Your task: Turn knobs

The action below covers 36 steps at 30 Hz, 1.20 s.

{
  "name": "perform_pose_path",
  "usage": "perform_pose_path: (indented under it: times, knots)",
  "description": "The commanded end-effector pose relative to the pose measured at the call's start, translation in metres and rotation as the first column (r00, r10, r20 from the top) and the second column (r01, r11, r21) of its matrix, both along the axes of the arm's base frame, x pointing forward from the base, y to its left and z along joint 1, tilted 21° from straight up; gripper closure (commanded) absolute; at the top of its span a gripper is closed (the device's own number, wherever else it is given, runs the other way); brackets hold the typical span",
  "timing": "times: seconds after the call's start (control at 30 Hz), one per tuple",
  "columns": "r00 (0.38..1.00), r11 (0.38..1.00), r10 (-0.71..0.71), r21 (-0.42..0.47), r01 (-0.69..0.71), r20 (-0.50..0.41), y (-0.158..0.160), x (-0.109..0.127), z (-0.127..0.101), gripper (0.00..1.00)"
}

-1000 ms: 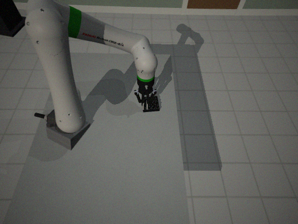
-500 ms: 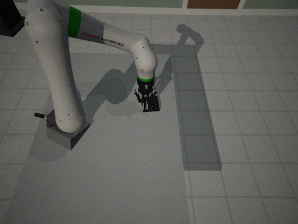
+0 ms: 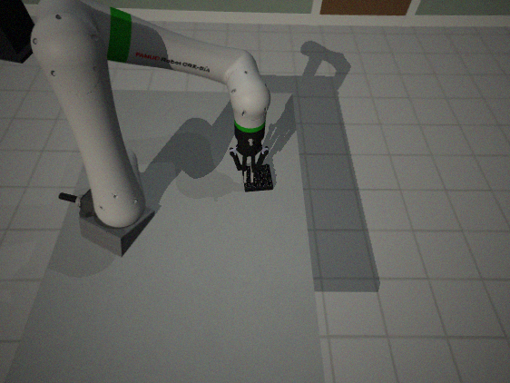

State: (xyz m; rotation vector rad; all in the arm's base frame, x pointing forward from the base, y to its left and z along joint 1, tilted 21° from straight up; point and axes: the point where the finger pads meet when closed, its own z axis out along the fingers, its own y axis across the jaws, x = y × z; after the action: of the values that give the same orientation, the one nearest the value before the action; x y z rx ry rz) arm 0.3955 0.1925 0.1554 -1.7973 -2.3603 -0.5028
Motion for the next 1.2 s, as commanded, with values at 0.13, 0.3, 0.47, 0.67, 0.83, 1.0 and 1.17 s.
perform_pose_path:
  times: [0.13,0.3,0.47,0.67,0.83,1.0,1.17]
  knots:
    - [1.0,1.0,0.0,0.0,0.0,0.0,-0.0022,-0.0005,0.0062,0.88]
    - [1.0,1.0,0.0,0.0,0.0,0.0,-0.0022,-0.0005,0.0062,0.88]
    - [1.0,1.0,0.0,0.0,0.0,0.0,-0.0022,-0.0005,0.0062,0.88]
    - [0.996,0.997,0.082,-0.009,-0.082,0.03,-0.0024,-0.0006,0.0071,0.88]
    - [0.967,0.971,0.241,-0.035,-0.238,0.084,-0.0029,-0.0009,0.0089,0.88]
    - [0.926,0.934,0.357,-0.06,-0.352,0.122,-0.0032,-0.0011,0.0102,0.88]
    - [0.87,0.884,0.467,-0.089,-0.458,0.157,-0.0036,-0.0013,0.0115,0.88]
